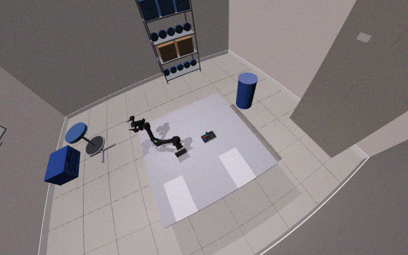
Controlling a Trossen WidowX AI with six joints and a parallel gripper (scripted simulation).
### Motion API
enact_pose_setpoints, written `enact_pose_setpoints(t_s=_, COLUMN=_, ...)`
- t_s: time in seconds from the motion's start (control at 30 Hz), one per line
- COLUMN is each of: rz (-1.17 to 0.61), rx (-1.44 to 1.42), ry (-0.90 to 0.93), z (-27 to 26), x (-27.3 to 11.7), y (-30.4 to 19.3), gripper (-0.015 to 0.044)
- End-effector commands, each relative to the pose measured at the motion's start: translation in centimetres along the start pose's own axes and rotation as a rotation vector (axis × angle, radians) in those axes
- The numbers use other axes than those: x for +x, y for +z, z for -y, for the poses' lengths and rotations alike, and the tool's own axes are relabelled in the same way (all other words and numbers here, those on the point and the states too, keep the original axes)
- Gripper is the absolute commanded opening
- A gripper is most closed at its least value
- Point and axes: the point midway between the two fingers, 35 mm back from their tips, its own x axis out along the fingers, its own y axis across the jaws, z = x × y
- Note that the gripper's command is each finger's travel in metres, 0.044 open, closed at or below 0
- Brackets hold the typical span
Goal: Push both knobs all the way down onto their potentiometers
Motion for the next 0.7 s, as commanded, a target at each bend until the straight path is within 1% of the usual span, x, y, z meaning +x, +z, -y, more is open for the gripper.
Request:
enact_pose_setpoints(t_s=0.0, rz=0.001, rx=-0.002, ry=0.002, z=-0.1, x=0.0, y=0.0, gripper=0.0374)
enact_pose_setpoints(t_s=0.23, rz=0.028, rx=-0.115, ry=0.086, z=-3.2, x=-0.2, y=-2.0, gripper=0.019)
enact_pose_setpoints(t_s=0.33, rz=0.044, rx=-0.101, ry=0.121, z=-4.1, x=-0.3, y=-2.5, gripper=0.0111)
enact_pose_setpoints(t_s=0.47, rz=0.055, rx=-0.16, ry=0.188, z=-6.6, x=-0.5, y=-4.3, gripper=0.0006)
enact_pose_setpoints(t_s=0.67, rz=0.077, rx=-0.282, ry=0.265, z=-8.8, x=-0.9, y=-6.2, gripper=0.0)
